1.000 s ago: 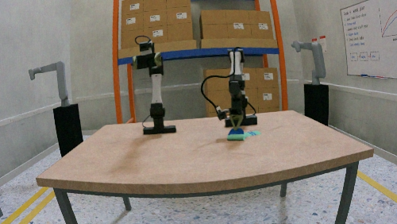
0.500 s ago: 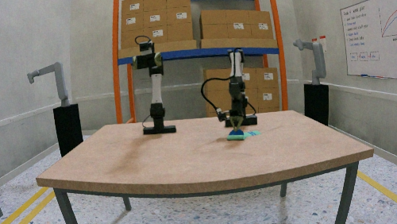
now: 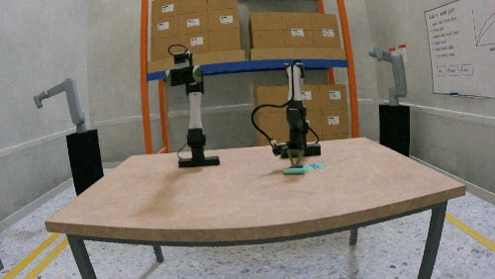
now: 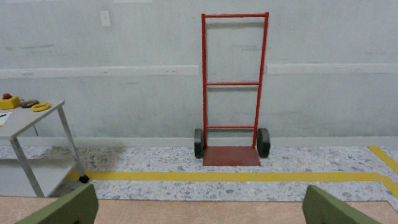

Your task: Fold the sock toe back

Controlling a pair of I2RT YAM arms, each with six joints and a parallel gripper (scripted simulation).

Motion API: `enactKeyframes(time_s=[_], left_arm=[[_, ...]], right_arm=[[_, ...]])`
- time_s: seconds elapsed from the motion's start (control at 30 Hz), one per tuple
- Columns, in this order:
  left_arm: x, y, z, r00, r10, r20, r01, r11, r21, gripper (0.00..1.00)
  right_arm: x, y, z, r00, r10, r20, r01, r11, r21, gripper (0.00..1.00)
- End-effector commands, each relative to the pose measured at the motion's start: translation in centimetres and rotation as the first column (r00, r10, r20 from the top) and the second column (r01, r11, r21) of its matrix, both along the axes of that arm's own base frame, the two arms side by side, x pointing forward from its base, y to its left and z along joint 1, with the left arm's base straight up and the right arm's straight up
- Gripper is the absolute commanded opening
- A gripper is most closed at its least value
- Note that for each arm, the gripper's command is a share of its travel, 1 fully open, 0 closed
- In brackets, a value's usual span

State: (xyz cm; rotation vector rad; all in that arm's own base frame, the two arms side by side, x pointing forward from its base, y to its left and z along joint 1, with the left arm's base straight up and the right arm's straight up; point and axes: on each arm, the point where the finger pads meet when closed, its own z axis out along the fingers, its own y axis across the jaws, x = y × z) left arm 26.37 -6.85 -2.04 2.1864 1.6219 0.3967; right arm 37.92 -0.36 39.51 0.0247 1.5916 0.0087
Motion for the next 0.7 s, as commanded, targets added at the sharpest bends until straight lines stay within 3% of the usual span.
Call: enactKeyframes(time_s=[0.0,0.07,0.1,0.43,0.47,0.67], left_arm=[[2.4,-0.8,1.5,0.997,-0.009,0.08,0.012,0.999,-0.033,0.03],[2.4,-0.8,1.5,0.997,-0.009,0.081,0.012,0.999,-0.033,0.03],[2.4,-0.8,1.6,0.997,-0.009,0.083,0.012,0.999,-0.033,0.38],[2.3,-0.7,1.7,0.997,-0.009,0.079,0.011,0.999,-0.031,0.38],[0.5,-0.2,1.8,1.0,-0.009,0.021,0.01,1.0,-0.016,0.38],[-0.4,0.1,3.4,1.0,-0.009,0.017,0.009,1.0,-0.016,0.38]], right_arm=[[-0.5,-0.1,2.0,0.998,-0.004,0.055,0.004,1.0,-0.004,1.0],[-0.5,-0.1,2.0,0.998,-0.004,0.055,0.004,1.0,-0.004,1.0],[-0.5,-0.1,2.0,0.998,-0.004,0.055,0.004,1.0,-0.004,1.0],[-0.5,-0.1,2.0,0.998,-0.004,0.055,0.004,1.0,-0.004,1.0],[-0.5,-0.1,2.0,0.998,-0.004,0.055,0.004,1.0,-0.004,1.0],[-0.5,-0.1,2.0,0.998,-0.004,0.055,0.004,1.0,-0.004,1.0]])
